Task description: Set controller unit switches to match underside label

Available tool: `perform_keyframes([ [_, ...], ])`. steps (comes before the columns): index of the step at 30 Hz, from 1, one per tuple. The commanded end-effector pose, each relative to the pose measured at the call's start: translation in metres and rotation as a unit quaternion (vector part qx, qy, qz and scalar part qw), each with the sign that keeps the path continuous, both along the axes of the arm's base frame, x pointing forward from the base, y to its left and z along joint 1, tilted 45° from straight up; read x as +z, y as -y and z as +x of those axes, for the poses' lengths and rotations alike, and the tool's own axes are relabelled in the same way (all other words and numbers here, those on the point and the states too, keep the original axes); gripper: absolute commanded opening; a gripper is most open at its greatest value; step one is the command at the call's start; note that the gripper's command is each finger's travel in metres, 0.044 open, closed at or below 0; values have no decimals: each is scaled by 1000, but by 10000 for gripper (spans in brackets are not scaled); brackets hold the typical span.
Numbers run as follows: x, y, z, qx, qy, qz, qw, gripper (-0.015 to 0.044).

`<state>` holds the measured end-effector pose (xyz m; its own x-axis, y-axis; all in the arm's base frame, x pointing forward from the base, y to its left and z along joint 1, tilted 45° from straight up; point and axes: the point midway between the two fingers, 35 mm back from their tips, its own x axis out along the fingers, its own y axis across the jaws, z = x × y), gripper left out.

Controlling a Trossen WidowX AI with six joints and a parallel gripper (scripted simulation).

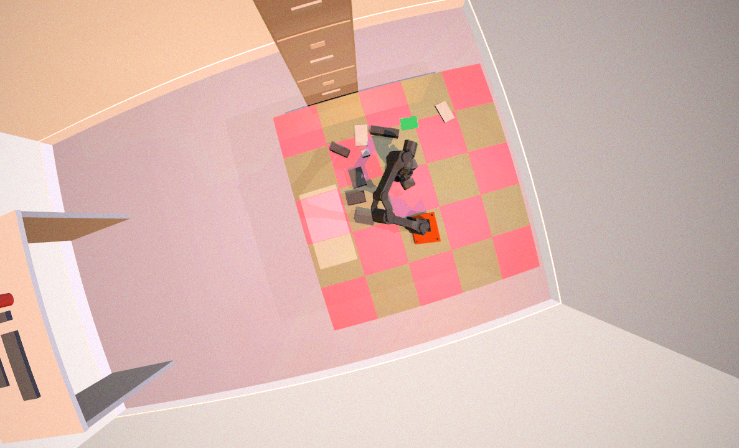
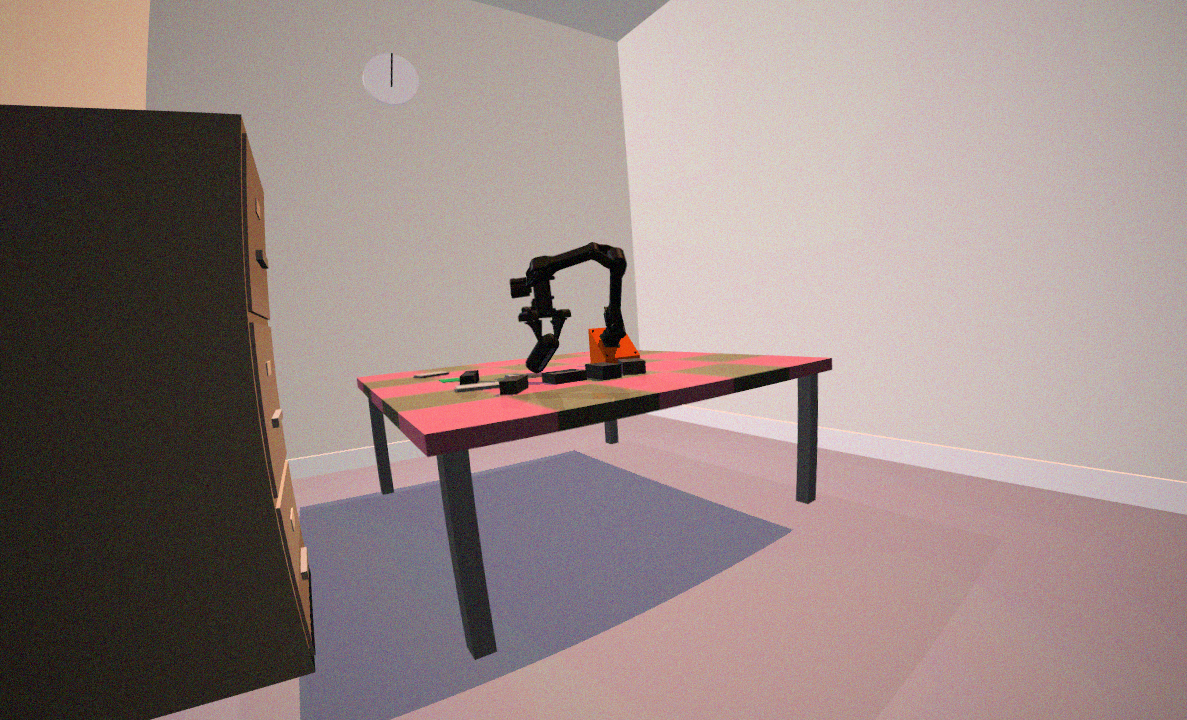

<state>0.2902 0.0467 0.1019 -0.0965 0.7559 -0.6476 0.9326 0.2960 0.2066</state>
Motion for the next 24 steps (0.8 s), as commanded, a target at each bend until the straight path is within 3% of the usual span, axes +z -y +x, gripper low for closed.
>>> perform_keyframes([
  [1, -2, 6, 3, 0, 2, 1, 1000, 336],
  [24, -9, 23, 10, 5, -5, 23, 1000, 336],
])
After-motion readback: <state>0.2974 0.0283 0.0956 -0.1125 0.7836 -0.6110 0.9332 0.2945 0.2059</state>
